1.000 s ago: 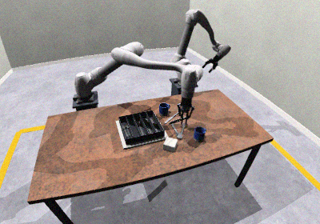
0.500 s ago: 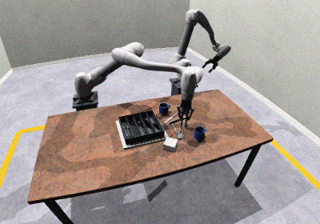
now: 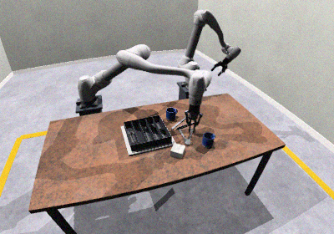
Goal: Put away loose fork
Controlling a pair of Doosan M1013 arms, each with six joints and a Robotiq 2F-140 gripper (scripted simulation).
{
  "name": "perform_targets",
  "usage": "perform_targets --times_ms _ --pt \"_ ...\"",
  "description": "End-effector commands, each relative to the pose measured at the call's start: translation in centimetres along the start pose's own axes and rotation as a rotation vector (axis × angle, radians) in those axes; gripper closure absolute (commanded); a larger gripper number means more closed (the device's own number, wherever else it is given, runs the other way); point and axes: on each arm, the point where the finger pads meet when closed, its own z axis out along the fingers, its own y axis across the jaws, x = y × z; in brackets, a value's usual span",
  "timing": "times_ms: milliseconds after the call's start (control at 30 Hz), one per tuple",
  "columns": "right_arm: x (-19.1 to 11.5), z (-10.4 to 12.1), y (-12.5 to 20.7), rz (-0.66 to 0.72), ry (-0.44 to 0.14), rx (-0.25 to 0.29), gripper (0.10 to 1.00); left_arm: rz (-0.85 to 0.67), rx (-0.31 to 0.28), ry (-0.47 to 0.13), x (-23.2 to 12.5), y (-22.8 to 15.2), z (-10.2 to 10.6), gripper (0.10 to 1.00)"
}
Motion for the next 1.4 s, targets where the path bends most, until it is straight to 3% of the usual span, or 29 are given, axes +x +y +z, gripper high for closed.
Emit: perform_targets --times_ms 0,1367 --pt "0.0 -0.2 -0.1 0.000 0.000 0.002 0.849 0.000 0.000 0.001 0.0 0.0 0.0 0.098" --pt "0.0 2.3 -0.1 0.000 0.000 0.002 0.849 0.000 0.000 0.001 0.0 0.0 0.0 0.098"
